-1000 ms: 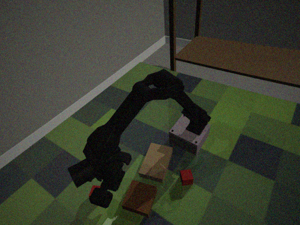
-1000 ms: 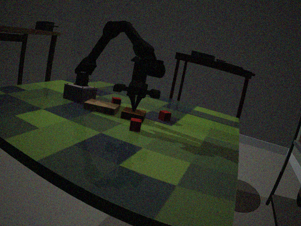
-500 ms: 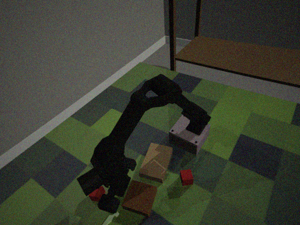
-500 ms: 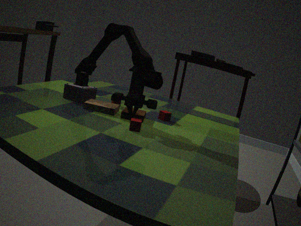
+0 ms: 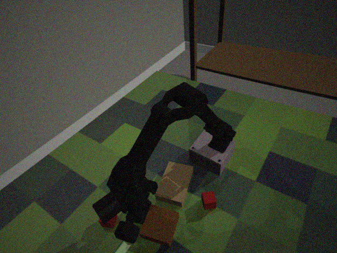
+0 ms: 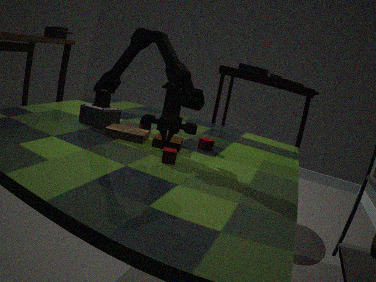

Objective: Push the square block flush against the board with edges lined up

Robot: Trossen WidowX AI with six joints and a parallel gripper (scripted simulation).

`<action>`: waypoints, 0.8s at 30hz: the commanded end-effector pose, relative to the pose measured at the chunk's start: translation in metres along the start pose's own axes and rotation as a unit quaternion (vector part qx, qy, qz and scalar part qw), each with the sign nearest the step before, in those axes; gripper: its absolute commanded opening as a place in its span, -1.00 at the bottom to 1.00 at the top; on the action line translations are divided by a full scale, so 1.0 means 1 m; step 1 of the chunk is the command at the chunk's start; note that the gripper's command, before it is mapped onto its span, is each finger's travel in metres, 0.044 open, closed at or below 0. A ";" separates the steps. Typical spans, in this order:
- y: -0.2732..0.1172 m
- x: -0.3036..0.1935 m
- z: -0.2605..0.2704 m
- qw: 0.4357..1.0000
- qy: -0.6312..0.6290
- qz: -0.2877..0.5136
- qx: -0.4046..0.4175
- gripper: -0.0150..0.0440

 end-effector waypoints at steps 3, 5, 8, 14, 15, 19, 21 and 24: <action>0.001 -0.005 0.000 1.000 0.001 0.003 -0.001 -0.49; 0.001 -0.002 0.000 1.000 0.001 0.003 -0.001 -0.49; 0.001 0.003 0.000 1.000 0.001 0.003 -0.001 -0.49; 0.001 0.012 0.001 1.000 0.001 0.002 -0.001 -0.49; 0.001 0.014 0.001 1.000 0.001 0.002 -0.001 -0.49; 0.001 0.020 0.001 1.000 0.001 0.002 -0.001 -0.49; 0.001 0.024 0.001 1.000 0.001 0.002 -0.001 -0.49; 0.001 0.029 0.001 1.000 0.001 0.002 -0.001 -0.49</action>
Point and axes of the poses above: the point midway between the two fingers, 35 mm back from their tips, its own y axis out along the fingers, its own z axis across the jaws, x = y × z, the point moved 2 cm from there along -y, back along the fingers
